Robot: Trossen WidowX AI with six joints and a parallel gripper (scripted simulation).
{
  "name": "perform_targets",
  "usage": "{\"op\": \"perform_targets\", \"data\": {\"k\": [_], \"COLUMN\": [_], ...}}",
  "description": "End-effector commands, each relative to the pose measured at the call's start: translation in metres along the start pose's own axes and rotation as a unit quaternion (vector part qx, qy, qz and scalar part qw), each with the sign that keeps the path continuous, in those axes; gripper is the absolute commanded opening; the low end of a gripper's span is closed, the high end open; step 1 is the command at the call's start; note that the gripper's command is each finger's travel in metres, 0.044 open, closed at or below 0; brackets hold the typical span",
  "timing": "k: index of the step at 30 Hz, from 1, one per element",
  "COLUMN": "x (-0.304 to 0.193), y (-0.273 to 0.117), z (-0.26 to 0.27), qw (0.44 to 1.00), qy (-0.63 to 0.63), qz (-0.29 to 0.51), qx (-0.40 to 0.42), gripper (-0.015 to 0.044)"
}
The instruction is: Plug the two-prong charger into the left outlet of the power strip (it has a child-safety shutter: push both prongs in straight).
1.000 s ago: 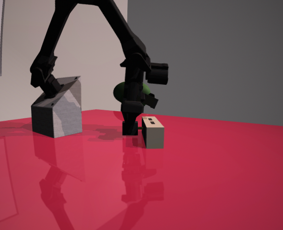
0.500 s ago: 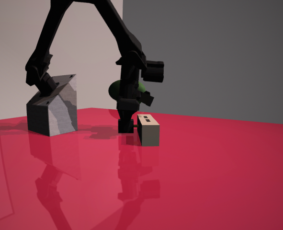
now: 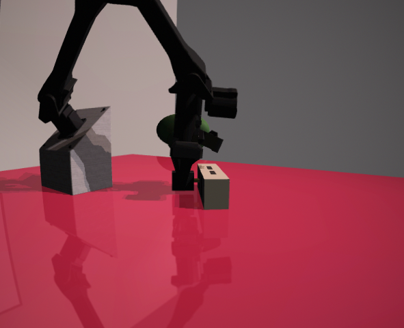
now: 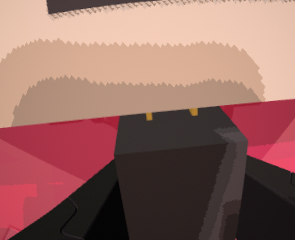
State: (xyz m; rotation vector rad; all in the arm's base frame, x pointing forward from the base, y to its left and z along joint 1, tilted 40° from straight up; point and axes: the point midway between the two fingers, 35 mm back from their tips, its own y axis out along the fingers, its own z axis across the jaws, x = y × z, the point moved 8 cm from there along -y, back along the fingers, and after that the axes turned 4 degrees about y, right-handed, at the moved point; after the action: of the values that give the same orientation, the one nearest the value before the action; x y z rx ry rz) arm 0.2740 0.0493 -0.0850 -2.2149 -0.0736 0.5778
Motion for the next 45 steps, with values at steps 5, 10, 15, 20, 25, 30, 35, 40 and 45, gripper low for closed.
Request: {"op": "perform_targets", "data": {"k": [5, 10, 15, 20, 25, 30, 35, 40, 45], "x": [0.003, 0.005, 0.006, 0.007, 0.007, 0.009, 0.011, 0.013, 0.015], "y": [-0.001, -0.001, -0.001, -0.001, -0.001, -0.001, -0.001, -0.002, -0.002], "z": [0.0, 0.0, 0.0, 0.0, 0.0, 0.0, 0.0, 0.0, 0.0], "qw": [1.0, 1.0, 1.0, 1.0, 1.0, 1.0, 1.0, 1.0, 1.0], "qy": [0.0, 0.0, 0.0, 0.0, 0.0, 0.0, 0.0, 0.0, 0.001], "qz": [-0.001, -0.001, -0.001, -0.001, -0.001, -0.001, -0.001, -0.001, -0.001], "qx": [0.001, 0.001, 0.001, 0.001, 0.001, 0.001, 0.001, 0.001, 0.001], "gripper": [0.0, 0.0, 0.0, 0.0, 0.0, 0.0, 0.0, 0.0, 0.0]}}
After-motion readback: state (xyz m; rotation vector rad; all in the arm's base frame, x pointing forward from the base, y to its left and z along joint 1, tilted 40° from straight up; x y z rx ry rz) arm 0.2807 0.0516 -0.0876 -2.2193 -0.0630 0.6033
